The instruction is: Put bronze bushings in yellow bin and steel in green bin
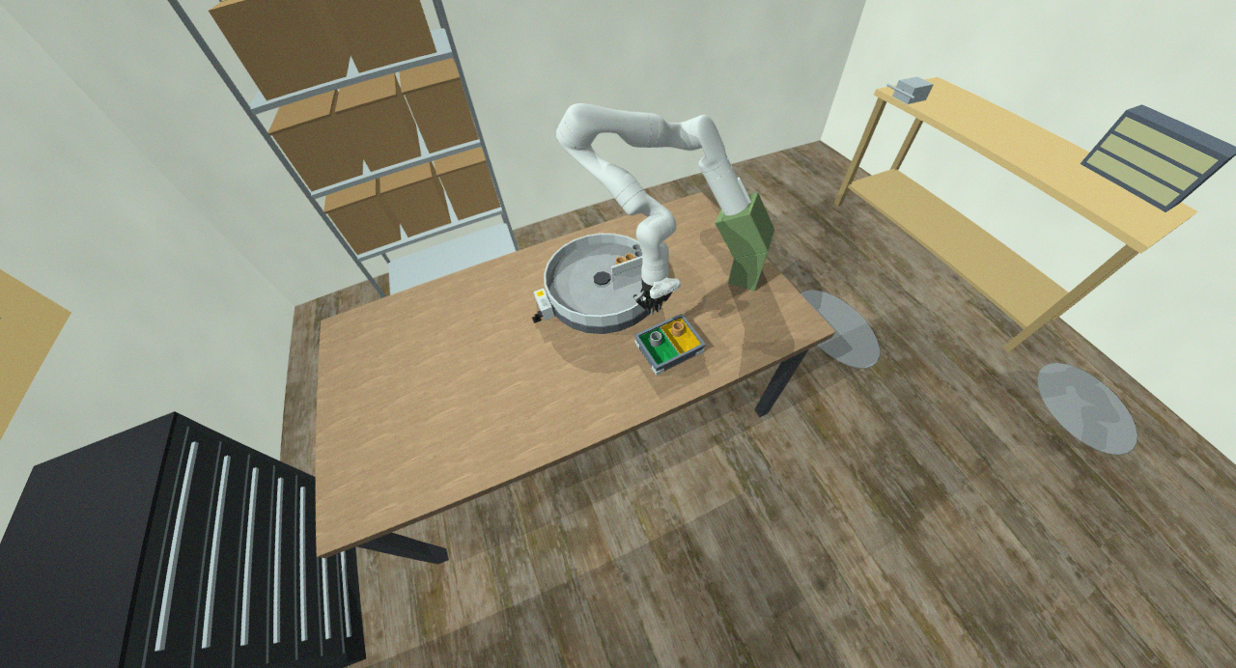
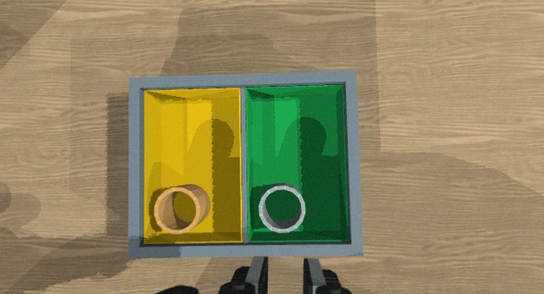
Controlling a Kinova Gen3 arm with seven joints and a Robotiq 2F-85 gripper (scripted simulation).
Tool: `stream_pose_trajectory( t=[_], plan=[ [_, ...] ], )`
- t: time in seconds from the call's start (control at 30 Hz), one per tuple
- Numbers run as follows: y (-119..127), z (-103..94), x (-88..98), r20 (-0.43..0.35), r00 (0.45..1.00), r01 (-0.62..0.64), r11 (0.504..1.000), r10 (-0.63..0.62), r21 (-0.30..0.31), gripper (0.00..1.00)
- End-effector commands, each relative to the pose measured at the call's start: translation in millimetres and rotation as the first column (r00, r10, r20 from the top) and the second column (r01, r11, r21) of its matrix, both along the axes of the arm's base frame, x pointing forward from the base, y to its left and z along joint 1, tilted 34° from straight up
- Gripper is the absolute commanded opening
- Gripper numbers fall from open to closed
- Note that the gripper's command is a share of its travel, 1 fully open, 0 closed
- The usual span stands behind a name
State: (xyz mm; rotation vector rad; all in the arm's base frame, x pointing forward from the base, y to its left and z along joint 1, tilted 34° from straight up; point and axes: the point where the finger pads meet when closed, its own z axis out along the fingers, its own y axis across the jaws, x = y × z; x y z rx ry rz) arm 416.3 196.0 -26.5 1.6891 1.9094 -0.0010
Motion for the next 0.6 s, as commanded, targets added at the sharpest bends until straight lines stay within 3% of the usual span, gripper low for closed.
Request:
stream_pose_trajectory(
  t=[0.0,0.17,0.33,0.43,0.53,0.57],
  plan=[
    [-24.7,10.5,-2.6,0.003,1.000,0.007,1.000,-0.007,-0.006,0.18],
    [-35.3,13.3,-5.0,0.003,1.000,0.007,1.000,-0.007,-0.006,0.18],
    [-88.0,27.4,-16.6,0.003,1.000,0.007,1.000,-0.007,-0.006,0.18],
    [-88.0,27.4,-16.6,0.003,1.000,0.007,1.000,-0.007,-0.006,0.18],
    [-119.7,35.8,-23.6,0.003,1.000,0.007,1.000,-0.007,-0.005,0.18],
    [-119.7,35.8,-23.6,0.003,1.000,0.007,1.000,-0.007,-0.005,0.18]
  ],
)
